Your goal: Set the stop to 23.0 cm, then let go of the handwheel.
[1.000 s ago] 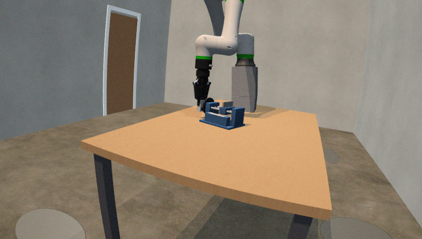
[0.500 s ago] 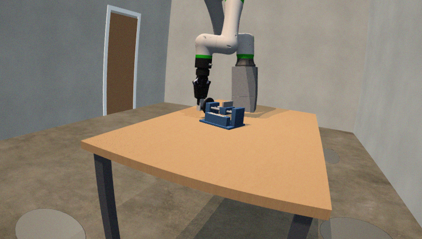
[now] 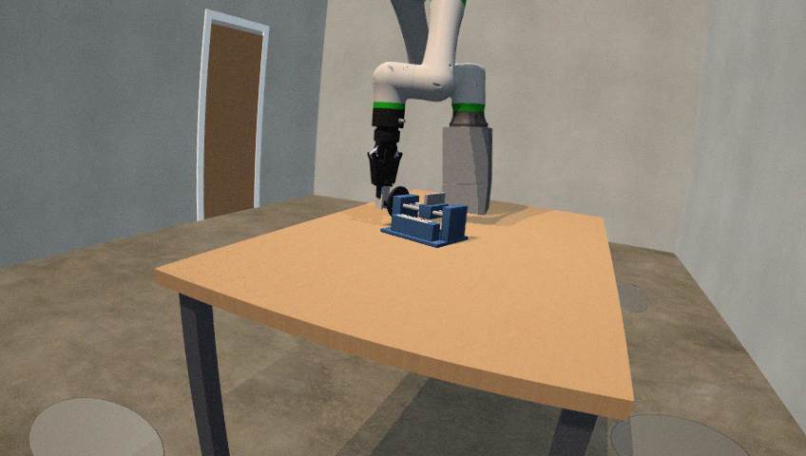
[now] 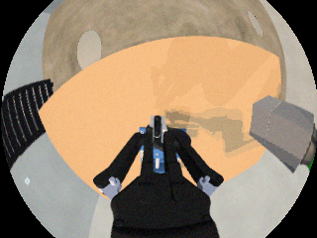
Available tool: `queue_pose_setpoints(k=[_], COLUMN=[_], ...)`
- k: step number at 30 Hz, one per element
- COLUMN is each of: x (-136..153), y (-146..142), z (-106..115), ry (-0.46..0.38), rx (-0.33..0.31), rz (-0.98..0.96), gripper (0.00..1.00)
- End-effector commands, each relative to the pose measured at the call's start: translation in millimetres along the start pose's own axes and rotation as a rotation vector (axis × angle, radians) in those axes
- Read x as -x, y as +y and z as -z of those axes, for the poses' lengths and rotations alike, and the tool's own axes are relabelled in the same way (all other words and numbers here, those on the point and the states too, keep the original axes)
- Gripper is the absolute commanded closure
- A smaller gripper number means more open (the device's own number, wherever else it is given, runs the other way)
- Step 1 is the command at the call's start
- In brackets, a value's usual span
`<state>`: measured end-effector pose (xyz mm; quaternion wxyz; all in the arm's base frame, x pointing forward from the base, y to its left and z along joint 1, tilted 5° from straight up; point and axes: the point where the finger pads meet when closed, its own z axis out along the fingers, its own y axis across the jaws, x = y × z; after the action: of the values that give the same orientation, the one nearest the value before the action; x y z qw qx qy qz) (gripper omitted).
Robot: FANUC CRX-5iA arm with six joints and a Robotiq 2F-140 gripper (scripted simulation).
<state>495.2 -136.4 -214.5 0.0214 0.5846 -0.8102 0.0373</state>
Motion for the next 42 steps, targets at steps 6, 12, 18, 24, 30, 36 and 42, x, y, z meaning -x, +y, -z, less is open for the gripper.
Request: queue_pose_setpoints(k=[6,12,18,24,30,36,42], x=[0.0,0.0,0.0,0.0,0.0,0.0,0.0], y=[-0.1,-0.1,0.5,1.5,2.4,4.3,6.8], z=[4.4,7.5,10.6,14.5,17.1,21.0,24.9], ry=[0.000,0.000,0.000,0.000,0.000,0.000,0.000], rx=[0.000,0.000,0.000,0.000,0.000,0.000,0.000], rz=[0.000,0.000,0.000,0.000,0.000,0.000,0.000], gripper=[0.96,0.96,0.96,0.96,0.96,0.96,0.96])
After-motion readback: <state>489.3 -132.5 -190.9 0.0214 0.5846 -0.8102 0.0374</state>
